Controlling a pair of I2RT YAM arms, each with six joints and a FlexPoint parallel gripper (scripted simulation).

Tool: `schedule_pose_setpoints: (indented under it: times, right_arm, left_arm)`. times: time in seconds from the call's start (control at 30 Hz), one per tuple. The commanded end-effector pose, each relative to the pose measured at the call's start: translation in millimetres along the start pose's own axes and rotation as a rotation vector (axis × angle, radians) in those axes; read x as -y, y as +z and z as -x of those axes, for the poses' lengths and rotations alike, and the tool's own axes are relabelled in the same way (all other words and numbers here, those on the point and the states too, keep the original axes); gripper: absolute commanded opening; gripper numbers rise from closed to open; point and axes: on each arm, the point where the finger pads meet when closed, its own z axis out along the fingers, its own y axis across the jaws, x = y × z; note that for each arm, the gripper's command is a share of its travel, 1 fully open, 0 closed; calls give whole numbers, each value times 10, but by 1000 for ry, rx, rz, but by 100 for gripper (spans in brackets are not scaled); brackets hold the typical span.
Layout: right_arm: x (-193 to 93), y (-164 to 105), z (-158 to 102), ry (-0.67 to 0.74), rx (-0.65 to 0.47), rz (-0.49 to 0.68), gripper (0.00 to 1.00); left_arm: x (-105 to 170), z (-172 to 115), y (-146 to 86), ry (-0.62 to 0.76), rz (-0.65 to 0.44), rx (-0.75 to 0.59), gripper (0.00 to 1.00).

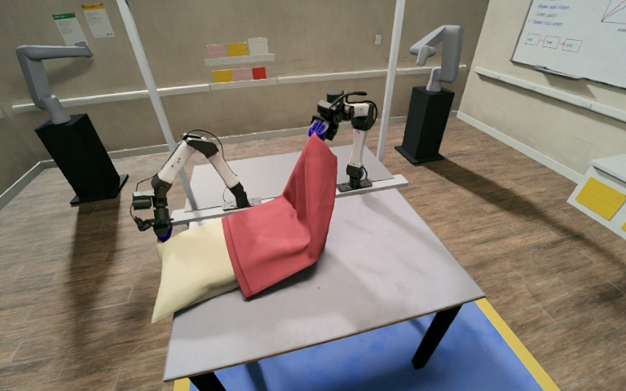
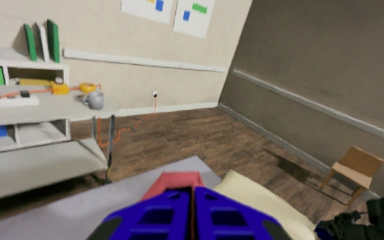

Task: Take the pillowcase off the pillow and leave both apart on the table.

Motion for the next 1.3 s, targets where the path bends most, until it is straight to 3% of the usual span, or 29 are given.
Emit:
schedule_pose_setpoints:
  times: [0.0,0.53,0.57,0.97,1.2,1.27]
  right_arm:
    - [-116,-4,54,-49,28,27,0]
    - [-115,-4,54,-49,28,26,0]
    - [-115,-4,54,-49,28,26,0]
    - [-114,-4,55,-49,29,25,0]
    - [-114,-4,55,-49,29,25,0]
    - [-114,-4,55,-49,29,25,0]
  left_arm:
    - [116,701,-245,25,-49,207,0]
    - [210,1113,-448,138,-82,363,0]
    - [230,1239,-604,139,-87,400,0]
    - [309,1603,-899,236,-98,549,0]
    - [305,1528,-802,239,-97,525,0]
    - [338,1624,-975,211,-110,553,0]
